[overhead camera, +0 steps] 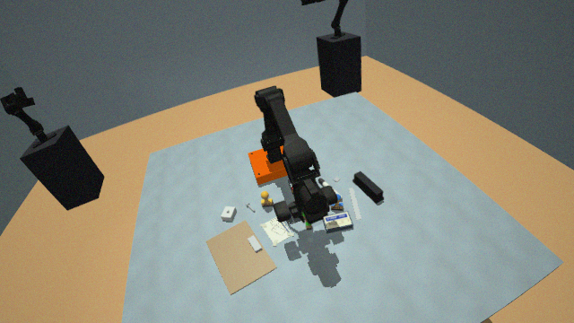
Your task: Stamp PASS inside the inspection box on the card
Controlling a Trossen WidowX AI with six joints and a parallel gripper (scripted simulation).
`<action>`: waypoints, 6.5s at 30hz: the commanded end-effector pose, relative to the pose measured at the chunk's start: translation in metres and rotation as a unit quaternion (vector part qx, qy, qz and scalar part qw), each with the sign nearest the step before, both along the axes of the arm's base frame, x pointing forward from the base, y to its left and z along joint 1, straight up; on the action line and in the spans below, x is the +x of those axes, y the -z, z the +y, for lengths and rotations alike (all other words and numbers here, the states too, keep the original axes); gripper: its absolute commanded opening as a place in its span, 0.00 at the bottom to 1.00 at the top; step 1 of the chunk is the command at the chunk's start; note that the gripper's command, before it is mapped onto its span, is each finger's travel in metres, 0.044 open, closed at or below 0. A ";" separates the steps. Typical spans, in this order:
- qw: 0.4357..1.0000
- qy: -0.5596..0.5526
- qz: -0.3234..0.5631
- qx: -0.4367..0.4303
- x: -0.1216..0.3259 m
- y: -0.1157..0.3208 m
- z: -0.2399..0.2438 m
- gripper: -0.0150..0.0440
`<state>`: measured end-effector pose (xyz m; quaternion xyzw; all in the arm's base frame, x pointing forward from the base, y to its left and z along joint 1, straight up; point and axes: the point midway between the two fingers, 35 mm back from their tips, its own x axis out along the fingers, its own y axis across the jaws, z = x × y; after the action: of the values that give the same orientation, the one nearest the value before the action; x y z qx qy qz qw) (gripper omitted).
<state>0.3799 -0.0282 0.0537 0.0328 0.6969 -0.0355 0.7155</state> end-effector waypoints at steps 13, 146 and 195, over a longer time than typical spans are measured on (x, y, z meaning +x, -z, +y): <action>1.000 0.001 -0.004 -0.002 0.001 -0.011 0.000 0.25; 1.000 -0.001 0.001 0.000 -0.097 -0.021 0.071 0.25; 1.000 -0.003 0.001 -0.001 -0.098 0.011 0.071 0.25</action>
<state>0.2827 0.0434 0.0461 0.0308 0.6971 -0.0325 0.7155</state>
